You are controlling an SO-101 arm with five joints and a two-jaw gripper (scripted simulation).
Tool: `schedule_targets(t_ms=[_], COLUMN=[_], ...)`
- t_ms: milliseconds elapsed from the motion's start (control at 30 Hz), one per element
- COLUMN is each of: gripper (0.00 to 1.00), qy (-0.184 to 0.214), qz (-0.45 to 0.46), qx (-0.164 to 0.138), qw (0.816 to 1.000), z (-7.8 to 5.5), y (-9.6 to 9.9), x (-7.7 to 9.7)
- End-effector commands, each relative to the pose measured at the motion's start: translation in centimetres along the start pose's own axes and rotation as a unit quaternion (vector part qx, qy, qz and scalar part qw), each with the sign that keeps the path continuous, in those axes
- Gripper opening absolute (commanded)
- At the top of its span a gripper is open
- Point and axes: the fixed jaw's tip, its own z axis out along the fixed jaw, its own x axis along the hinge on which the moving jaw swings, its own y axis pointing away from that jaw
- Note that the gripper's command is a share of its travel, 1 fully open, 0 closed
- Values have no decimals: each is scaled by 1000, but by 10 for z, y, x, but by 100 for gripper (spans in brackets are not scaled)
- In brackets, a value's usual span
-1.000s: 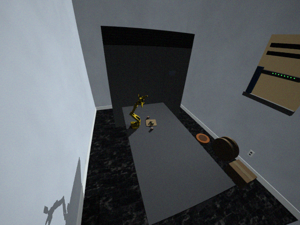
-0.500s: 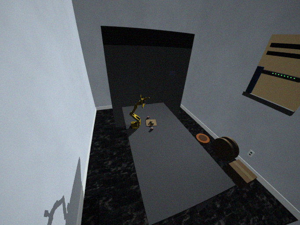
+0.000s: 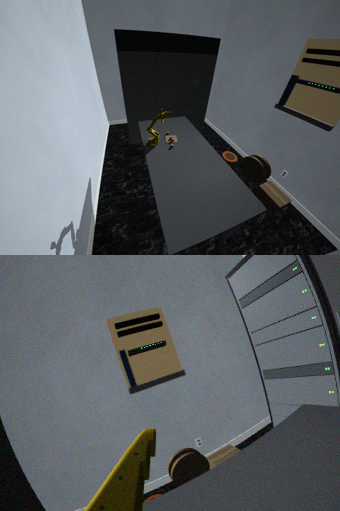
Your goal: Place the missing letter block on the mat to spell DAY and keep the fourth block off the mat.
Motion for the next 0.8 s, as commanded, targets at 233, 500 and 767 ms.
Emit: schedule_targets(t_ms=[233,500,767], gripper=[100,100,100], qy=[31,83,107], qz=[-7,-17,-22], qx=[2,8,11], qw=[999,996,994], z=[1,1,1], y=[-1,-4,-6], x=[11,32,42])
